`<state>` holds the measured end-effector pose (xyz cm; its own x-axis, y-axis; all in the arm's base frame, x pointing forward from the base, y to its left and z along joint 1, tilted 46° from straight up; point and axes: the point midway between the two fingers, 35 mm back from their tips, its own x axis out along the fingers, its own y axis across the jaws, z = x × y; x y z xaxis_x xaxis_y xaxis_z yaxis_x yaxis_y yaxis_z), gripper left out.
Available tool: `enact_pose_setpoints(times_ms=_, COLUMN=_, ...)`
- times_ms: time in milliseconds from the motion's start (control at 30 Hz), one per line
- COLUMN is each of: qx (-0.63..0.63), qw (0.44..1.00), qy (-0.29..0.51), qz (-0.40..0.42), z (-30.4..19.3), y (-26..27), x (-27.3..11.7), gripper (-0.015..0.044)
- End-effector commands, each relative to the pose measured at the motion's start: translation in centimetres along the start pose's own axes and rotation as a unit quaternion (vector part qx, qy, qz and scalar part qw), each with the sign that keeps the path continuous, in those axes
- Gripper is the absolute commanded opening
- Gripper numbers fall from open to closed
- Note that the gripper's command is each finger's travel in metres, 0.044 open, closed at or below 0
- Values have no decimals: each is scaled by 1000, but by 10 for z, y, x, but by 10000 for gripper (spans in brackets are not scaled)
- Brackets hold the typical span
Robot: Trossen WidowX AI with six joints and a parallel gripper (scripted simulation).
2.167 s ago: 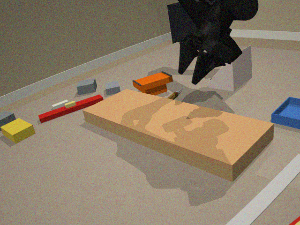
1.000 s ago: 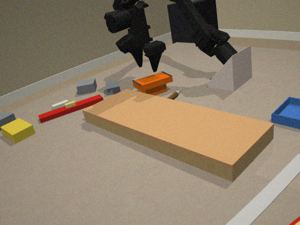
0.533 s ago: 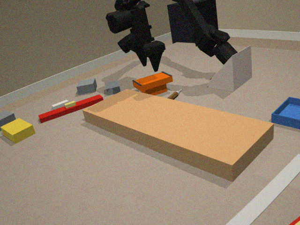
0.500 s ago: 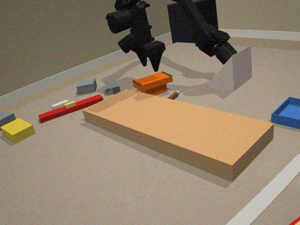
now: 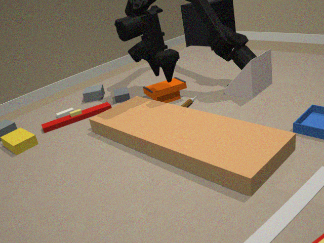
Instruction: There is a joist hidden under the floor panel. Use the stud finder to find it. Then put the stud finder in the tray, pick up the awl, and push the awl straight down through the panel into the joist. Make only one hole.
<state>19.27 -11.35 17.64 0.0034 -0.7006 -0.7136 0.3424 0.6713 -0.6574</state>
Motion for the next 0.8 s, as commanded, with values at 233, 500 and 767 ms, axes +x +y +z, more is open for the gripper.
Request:
enact_pose_setpoints(times_ms=233, qx=-3, qw=1000, qy=2, qz=2, z=0, y=1, x=18, gripper=440)
enact_pose_setpoints(times_ms=500, qx=-3, qw=1000, qy=1, qz=1, z=1, y=0, x=31, gripper=440)
enact_pose_setpoints(times_ms=767, qx=-3, qw=1000, qy=1, qz=0, z=0, y=0, x=37, gripper=381)
